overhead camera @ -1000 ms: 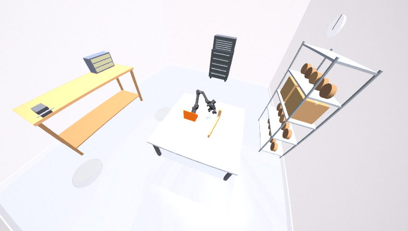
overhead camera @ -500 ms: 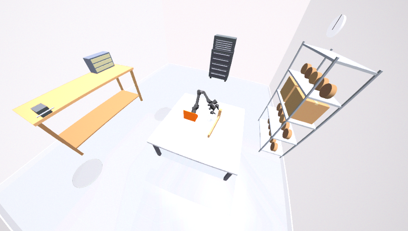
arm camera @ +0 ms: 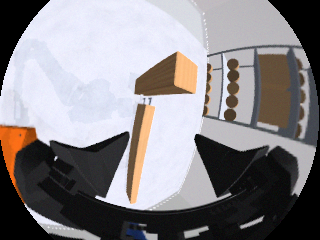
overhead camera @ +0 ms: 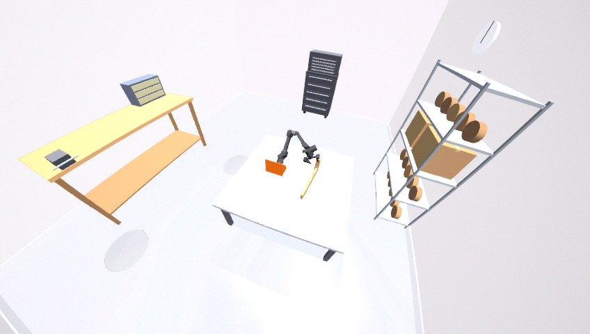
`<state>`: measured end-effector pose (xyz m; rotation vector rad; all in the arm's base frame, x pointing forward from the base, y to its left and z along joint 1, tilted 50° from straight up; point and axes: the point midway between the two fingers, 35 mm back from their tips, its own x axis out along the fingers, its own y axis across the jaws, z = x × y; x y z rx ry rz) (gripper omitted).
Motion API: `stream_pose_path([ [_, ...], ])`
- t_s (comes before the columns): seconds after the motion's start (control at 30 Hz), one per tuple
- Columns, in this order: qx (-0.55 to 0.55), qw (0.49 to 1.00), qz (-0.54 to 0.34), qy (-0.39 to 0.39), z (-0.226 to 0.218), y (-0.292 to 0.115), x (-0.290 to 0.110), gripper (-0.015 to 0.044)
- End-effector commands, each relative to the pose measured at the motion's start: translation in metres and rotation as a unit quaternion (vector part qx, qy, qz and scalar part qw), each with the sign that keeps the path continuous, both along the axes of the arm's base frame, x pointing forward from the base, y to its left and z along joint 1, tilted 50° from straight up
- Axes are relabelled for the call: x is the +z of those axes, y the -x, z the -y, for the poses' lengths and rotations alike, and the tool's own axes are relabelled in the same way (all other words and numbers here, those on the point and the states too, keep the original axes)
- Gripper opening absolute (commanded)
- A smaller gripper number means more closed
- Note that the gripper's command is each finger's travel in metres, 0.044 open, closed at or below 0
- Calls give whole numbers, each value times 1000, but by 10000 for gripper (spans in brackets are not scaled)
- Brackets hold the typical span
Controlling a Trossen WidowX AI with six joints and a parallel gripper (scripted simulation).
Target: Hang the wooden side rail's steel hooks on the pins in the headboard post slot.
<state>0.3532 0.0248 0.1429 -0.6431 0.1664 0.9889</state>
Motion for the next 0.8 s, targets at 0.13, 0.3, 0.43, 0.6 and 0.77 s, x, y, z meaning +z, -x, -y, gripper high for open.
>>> stream_pose_path([
  [0.13,-89,966,-203,-131,1,-4,-2,440],
  [0.3,-149,908,-331,-209,2,-7,-3,440],
  [0.43,-193,861,-400,-248,6,-13,-5,440],
  [0.6,-249,786,-483,-296,11,-21,-10,440],
  [0.77,-295,671,-583,-349,6,-21,-8,440],
])
